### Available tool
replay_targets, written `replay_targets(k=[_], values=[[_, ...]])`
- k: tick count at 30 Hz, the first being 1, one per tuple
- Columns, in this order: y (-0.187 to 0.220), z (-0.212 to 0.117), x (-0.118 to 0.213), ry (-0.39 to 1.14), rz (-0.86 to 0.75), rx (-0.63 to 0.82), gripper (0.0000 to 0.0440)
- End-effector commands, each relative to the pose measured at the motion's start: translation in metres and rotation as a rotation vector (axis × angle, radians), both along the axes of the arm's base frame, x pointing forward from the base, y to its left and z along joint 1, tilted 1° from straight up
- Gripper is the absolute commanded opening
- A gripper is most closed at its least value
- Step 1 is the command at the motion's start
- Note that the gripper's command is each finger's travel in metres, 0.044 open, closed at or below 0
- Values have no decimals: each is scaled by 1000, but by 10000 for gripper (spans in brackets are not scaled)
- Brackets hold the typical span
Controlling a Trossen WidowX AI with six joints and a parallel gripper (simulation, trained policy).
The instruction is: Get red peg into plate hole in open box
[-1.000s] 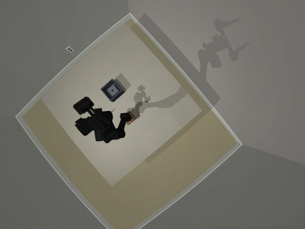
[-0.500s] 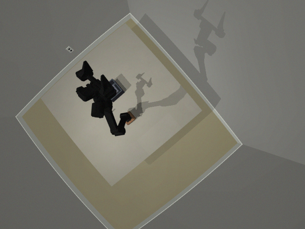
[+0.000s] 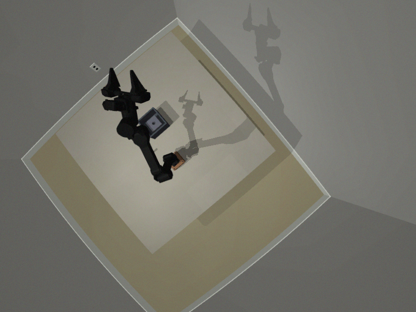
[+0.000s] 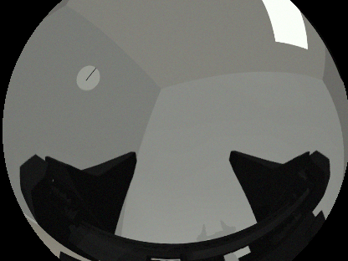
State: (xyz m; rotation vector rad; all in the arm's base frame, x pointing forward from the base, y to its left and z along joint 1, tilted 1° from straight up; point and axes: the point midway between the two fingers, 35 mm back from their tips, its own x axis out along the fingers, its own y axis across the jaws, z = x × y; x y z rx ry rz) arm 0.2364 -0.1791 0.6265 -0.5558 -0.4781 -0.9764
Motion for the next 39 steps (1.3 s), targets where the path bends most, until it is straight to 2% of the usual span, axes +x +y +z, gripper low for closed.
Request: replay_targets(k=[1, 11, 21, 30, 39], values=[[-1, -26, 28, 61, 60, 71, 440], [27, -101, 93, 225, 266, 291, 440], [75, -183, 133, 394, 436, 531, 440], [126, -262, 144, 558, 532, 768, 440], [176, -341, 129, 734, 548, 1018, 440]])
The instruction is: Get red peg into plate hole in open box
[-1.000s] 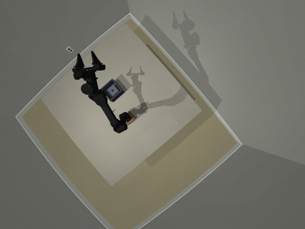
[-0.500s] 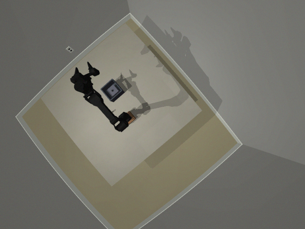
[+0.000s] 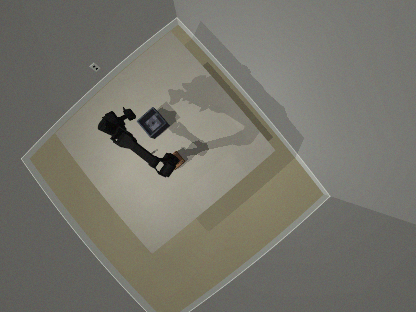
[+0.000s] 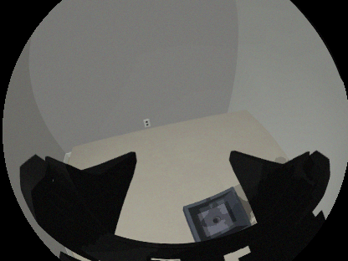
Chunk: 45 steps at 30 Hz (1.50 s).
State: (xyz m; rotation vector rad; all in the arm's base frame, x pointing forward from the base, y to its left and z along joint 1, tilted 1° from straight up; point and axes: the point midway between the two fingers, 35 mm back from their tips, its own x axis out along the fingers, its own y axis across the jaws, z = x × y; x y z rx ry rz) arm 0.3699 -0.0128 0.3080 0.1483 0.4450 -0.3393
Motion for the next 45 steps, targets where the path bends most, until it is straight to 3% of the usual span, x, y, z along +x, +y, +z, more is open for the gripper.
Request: replay_targets(k=[1, 14, 26, 35, 45], values=[[14, -31, -7, 92, 3, 56, 440], [68, -128, -75, 469, -73, 274, 440], [90, -189, -145, 763, -272, 375, 440], [95, -225, -170, 855, -417, 415, 440], [102, -272, -179, 847, -491, 478, 440]])
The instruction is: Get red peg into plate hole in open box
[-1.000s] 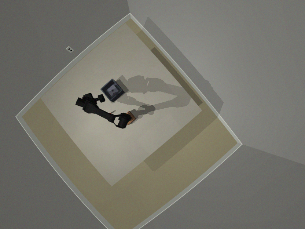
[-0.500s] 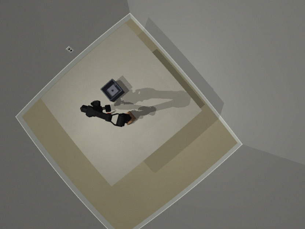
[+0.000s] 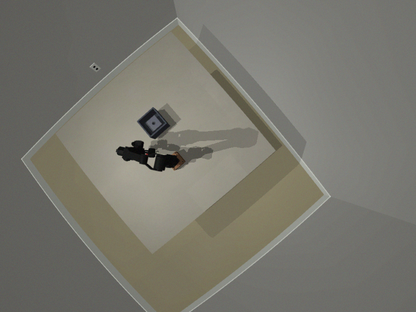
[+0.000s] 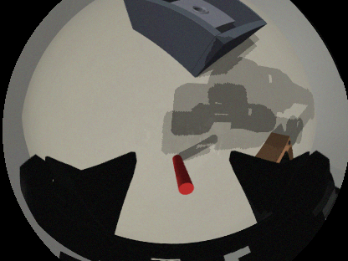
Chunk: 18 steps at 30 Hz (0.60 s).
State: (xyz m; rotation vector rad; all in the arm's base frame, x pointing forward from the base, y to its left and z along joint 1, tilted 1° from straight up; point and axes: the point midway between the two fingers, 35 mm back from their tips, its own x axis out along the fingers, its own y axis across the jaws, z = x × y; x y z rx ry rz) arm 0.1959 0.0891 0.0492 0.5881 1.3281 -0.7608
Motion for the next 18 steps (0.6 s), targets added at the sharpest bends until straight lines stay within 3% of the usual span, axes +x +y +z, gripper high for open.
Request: replay_targets(k=[1, 7, 11, 18], values=[[1, -18, -5, 9, -22, 4, 440], [4, -39, -9, -5, -60, 26, 414], [4, -49, -16, 13, -91, 35, 332], [5, -52, -22, 57, -111, 64, 149]])
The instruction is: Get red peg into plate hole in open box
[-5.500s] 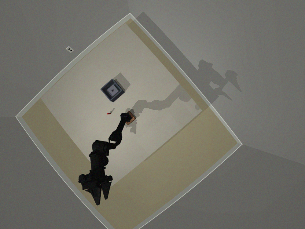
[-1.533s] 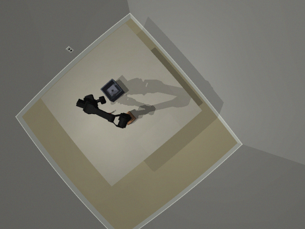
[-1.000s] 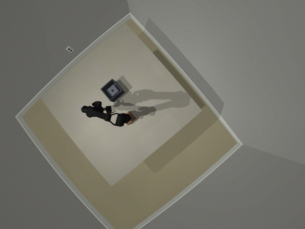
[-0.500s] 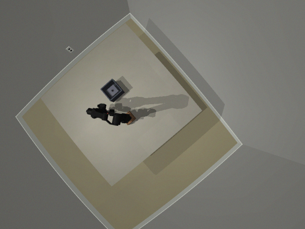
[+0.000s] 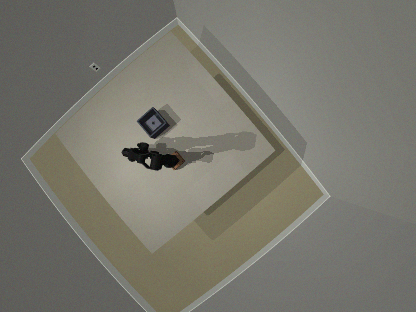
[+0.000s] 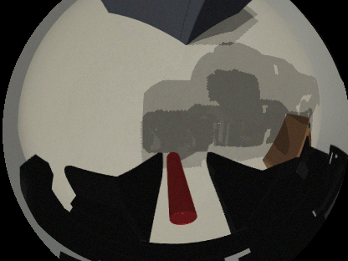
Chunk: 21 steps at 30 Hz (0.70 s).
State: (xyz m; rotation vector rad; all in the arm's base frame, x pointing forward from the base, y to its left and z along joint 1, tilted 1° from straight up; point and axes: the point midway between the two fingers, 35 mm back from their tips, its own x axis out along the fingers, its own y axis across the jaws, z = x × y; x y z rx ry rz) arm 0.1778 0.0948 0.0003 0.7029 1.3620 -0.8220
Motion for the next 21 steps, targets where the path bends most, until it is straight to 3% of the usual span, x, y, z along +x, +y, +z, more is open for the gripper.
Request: replay_targets(k=[1, 5, 9, 21], values=[[-1, -2, -4, 30, -3, 10, 123], [0, -1, -3, 51, -3, 33, 18], [-5, 8, 4, 5, 21, 9, 0], [-25, 43, 18, -79, 104, -64, 0]])
